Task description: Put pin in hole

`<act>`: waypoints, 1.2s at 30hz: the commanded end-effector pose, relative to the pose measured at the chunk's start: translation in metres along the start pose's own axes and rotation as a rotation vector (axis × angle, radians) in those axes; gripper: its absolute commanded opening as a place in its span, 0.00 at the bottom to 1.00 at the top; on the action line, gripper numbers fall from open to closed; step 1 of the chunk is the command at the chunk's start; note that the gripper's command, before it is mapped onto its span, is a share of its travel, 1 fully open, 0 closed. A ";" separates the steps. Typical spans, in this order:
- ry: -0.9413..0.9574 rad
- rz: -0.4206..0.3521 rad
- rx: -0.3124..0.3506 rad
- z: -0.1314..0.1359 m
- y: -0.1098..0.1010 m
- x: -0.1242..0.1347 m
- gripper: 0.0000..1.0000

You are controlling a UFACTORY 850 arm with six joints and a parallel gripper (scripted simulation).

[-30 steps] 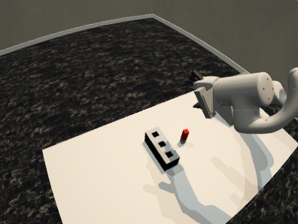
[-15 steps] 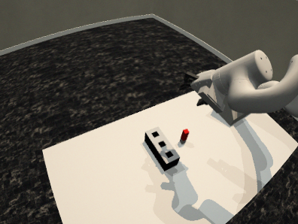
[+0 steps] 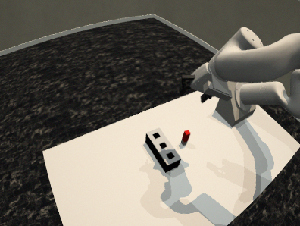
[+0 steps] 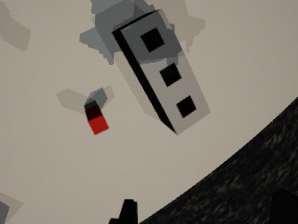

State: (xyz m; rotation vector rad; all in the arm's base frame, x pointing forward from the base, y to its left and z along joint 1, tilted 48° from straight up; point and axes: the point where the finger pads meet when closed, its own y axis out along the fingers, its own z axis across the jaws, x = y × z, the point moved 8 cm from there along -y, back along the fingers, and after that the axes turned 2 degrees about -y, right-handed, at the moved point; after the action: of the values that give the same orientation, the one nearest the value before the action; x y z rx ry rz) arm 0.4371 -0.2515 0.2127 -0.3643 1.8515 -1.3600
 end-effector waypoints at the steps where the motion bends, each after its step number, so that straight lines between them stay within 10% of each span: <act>1: -0.006 0.009 0.002 0.000 0.000 0.001 1.00; 2: -0.218 0.150 -0.098 0.010 0.000 0.011 1.00; 8: -0.379 0.259 -0.173 0.018 0.003 0.017 1.00; 36: -0.523 0.358 -0.239 0.026 0.006 0.021 1.00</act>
State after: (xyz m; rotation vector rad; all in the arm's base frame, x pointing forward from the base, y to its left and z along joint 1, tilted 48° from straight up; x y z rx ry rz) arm 0.4434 -0.2795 0.1945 -0.4370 1.5435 -0.7145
